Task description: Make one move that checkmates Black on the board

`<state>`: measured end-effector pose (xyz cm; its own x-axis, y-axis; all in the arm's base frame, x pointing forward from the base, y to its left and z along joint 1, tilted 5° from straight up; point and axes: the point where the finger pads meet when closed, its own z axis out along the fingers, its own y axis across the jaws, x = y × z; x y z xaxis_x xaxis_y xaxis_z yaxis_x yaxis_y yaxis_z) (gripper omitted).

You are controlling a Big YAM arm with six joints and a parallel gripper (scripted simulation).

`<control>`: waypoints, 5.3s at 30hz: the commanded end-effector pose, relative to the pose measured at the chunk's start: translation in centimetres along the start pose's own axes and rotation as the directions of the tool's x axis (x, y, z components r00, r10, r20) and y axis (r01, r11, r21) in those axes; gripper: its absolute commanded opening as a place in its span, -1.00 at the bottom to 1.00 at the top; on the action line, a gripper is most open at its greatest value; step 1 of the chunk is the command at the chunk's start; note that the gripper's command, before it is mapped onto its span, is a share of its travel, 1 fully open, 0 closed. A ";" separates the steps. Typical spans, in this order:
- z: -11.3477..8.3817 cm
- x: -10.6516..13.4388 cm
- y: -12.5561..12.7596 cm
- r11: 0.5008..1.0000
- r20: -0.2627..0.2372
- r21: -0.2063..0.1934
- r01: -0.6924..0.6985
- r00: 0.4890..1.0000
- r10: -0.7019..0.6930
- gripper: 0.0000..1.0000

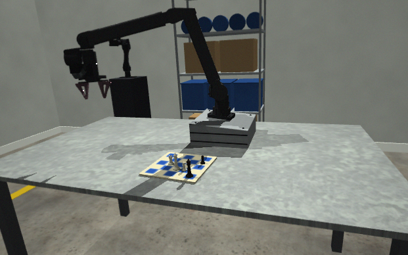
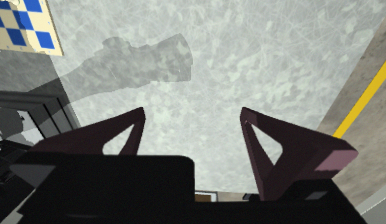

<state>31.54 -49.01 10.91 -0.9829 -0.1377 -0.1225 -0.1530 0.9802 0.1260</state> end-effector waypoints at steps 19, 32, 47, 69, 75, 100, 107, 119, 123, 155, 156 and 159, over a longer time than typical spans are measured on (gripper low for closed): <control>-1.1 -1.0 0.2 1.000 0.009 0.026 0.007 1.000 -0.007 1.00; 2.3 -10.6 12.6 0.998 -0.025 0.038 0.052 0.998 -0.051 1.00; 8.4 -15.0 34.1 0.991 -0.063 0.049 0.121 0.991 -0.118 1.00; 11.1 -13.1 39.6 0.992 -0.097 0.039 0.121 0.988 -0.117 1.00; 11.1 -13.1 39.6 0.992 -0.097 0.039 0.124 0.988 -0.119 1.00; 11.1 -13.1 39.6 0.992 -0.097 0.039 0.124 0.988 -0.119 1.00; 11.1 -13.1 39.6 0.992 -0.097 0.039 0.124 0.988 -0.119 1.00; 17.1 -13.0 39.9 0.990 -0.100 0.035 0.138 0.986 -0.134 1.00; 15.2 -14.6 39.6 0.988 -0.049 0.061 0.145 0.989 -0.142 -0.29; 16.2 -14.0 39.7 0.989 -0.083 0.044 0.142 0.987 -0.138 -0.29; 16.3 -13.9 39.7 0.989 -0.083 0.044 0.142 0.987 -0.138 -0.29; 16.6 -13.8 39.7 0.989 -0.086 0.042 0.142 0.987 -0.138 -0.29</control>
<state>39.77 -6.28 1.27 -0.9591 -0.2797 -0.0427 -0.2822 0.9566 0.0728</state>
